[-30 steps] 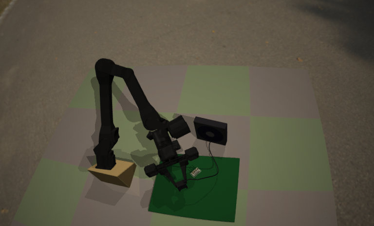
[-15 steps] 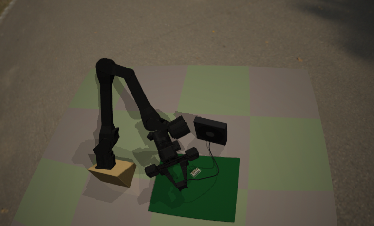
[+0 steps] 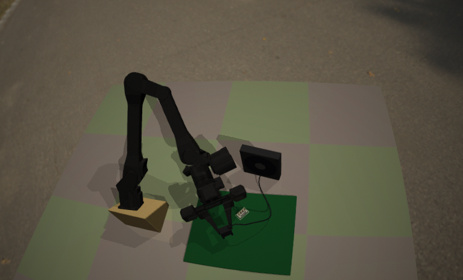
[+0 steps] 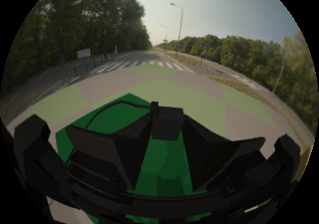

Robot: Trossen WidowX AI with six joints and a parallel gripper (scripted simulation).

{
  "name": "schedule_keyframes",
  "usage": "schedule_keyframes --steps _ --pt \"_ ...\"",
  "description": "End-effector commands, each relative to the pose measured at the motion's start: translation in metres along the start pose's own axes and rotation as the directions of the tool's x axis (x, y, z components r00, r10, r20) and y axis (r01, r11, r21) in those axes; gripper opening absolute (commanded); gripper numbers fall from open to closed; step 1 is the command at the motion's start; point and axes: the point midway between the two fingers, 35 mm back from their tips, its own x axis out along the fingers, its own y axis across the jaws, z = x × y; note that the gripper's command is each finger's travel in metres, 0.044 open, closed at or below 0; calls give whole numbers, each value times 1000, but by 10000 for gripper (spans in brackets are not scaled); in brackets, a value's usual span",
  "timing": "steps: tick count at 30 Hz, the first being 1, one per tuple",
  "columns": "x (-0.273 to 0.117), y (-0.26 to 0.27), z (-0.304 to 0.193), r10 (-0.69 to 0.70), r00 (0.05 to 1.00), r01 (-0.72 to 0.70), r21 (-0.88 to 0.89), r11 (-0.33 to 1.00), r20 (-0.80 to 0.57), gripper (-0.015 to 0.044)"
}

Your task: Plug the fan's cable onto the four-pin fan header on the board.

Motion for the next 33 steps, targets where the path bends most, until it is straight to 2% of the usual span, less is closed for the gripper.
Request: schedule_keyframes --steps 1,33 --pt "1 -1 -4 -3 1000 3 -2 1000 4 0" --pt "6 -1 -33 -3 1000 3 -2 1000 3 0"
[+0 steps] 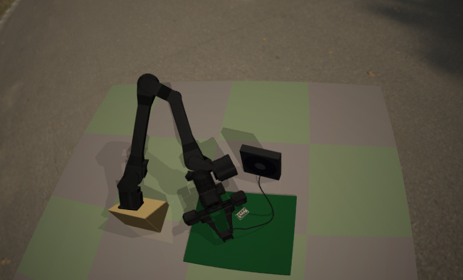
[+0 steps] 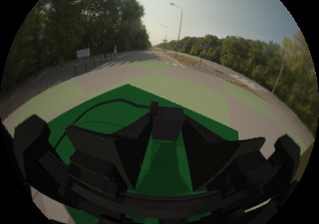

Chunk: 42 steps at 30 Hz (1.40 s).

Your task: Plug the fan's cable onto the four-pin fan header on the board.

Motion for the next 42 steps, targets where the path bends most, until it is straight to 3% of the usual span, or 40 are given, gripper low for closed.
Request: schedule_keyframes --steps 1,42 --pt "1 2 -4 3 1000 -3 2 1000 4 0" --pt "1 0 -4 0 1000 0 0 1000 0 0"
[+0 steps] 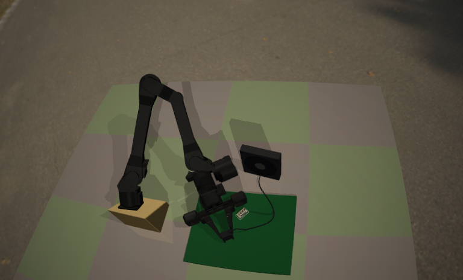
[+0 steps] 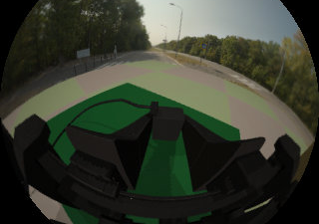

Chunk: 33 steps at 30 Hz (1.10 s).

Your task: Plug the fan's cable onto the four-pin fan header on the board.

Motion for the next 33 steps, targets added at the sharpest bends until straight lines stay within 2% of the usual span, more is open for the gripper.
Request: schedule_keyframes --steps 1,8,16,33 --pt "0 0 0 -1 1000 1 -3 1000 -1 0" --pt "0 0 0 -1 1000 1 -3 1000 -1 0" --pt "0 0 0 0 1000 0 0 1000 0 205" --pt "0 0 0 0 1000 0 0 1000 0 205"
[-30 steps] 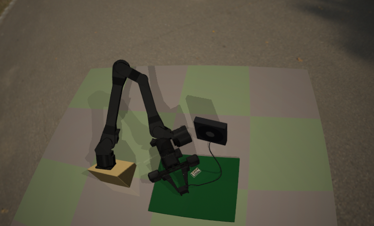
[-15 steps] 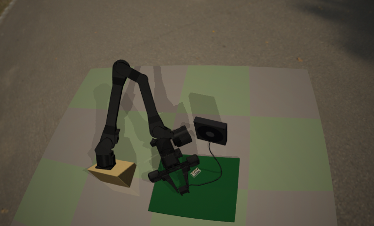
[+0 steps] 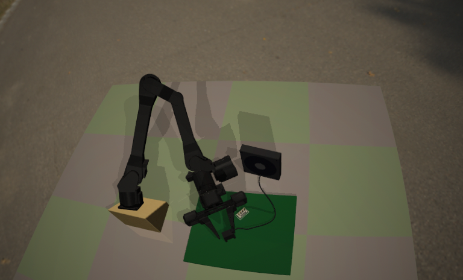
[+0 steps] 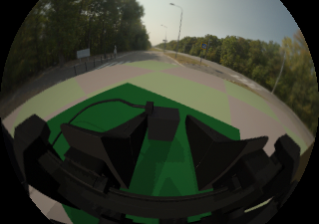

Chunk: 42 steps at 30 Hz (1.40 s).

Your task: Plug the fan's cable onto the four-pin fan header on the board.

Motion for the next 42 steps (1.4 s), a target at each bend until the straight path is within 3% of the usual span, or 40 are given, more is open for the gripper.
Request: schedule_keyframes --steps 1,8,42 --pt "0 0 0 0 1000 0 0 1000 0 205" --pt "-4 1 1 0 1000 0 0 1000 -1 205" --pt "-98 0 42 1 1000 -1 2 1000 -2 205"
